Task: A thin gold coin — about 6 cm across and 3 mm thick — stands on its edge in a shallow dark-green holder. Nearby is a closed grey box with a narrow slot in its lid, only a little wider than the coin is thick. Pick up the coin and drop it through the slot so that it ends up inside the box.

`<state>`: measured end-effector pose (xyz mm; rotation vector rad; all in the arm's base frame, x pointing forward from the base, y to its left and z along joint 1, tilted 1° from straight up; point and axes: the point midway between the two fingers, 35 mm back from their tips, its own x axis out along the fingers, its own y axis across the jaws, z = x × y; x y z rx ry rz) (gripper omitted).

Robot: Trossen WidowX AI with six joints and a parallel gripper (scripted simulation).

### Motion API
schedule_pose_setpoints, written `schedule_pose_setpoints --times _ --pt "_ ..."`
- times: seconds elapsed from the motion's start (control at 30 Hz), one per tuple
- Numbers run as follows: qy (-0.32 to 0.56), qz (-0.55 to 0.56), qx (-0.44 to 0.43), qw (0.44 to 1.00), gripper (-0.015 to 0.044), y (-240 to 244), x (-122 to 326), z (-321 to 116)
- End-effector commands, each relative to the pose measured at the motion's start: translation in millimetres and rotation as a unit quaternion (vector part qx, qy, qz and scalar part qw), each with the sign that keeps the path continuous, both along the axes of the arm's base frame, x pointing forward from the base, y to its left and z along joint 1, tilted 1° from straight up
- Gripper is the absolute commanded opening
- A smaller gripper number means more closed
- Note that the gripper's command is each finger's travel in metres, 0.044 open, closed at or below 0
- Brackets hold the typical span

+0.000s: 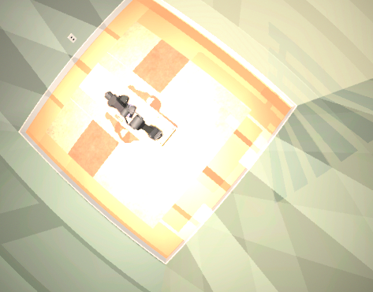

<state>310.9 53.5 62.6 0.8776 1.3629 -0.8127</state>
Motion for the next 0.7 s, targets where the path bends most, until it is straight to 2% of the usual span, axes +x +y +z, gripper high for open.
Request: schedule_pose_setpoints --times 0.0,0.57,0.67 --pt "0.002 0.002 0.0 1.0 0.0 0.0 -0.2 -3.2" --pt "0.002 0.003 0.0 1.0 0.0 -0.1 -1.3 -9.7" --pt "0.0 0.001 0.0 1.0 0.0079 0.1 -0.1 -6.8"
